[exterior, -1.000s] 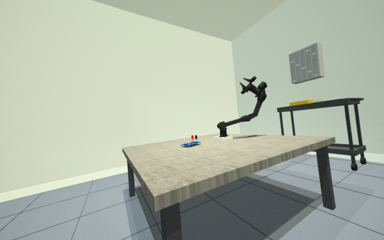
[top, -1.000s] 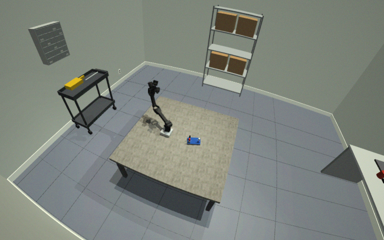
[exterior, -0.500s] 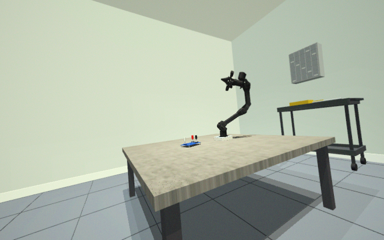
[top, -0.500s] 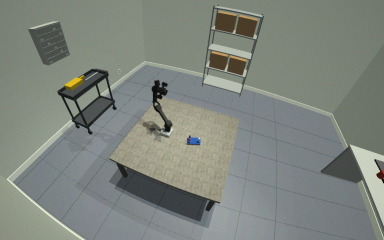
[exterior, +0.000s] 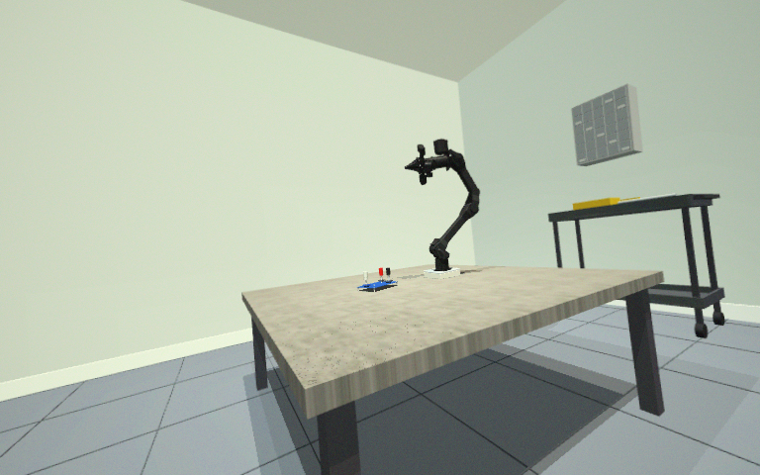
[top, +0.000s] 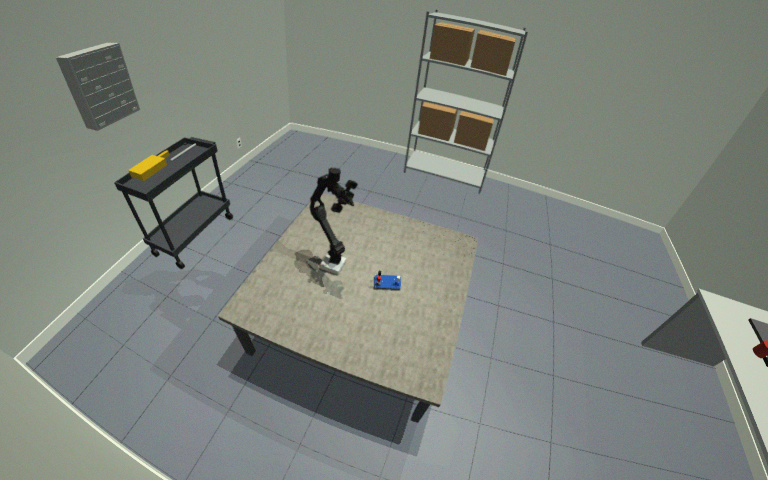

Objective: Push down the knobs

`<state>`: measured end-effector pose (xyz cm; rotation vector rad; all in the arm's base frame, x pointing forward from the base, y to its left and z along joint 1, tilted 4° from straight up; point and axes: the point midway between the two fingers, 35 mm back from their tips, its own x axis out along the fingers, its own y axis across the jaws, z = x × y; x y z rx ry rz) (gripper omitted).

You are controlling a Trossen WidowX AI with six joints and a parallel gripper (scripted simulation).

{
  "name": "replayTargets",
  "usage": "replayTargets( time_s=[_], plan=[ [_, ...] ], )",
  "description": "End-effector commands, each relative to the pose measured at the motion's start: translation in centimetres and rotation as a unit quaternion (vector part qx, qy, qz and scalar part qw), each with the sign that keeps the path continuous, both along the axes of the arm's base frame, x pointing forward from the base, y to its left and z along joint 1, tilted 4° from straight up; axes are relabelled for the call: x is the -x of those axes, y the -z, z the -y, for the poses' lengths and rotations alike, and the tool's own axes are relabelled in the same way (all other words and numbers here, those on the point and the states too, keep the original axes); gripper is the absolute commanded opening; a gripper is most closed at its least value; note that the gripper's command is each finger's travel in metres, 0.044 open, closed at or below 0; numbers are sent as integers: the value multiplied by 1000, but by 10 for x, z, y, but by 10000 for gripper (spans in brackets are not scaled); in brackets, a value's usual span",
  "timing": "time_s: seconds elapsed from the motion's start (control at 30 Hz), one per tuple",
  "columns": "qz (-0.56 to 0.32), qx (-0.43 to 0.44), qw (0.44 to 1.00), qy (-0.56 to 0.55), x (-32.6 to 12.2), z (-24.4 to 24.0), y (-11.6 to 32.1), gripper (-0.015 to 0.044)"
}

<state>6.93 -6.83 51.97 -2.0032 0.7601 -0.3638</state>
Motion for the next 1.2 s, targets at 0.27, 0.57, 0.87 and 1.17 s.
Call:
replayTargets(
  time_s=[0.27, 0.57, 0.87, 1.17],
  plan=[
    [-129, -114, 984, -43, -97, 41, 70, 0],
    [-225, -181, 955, -63, -159, 65, 136, 0],
    [-340, -255, 901, -85, -201, 70, 215, 0],
    [-449, -323, 827, -100, -223, 62, 297, 0]
  ],
)
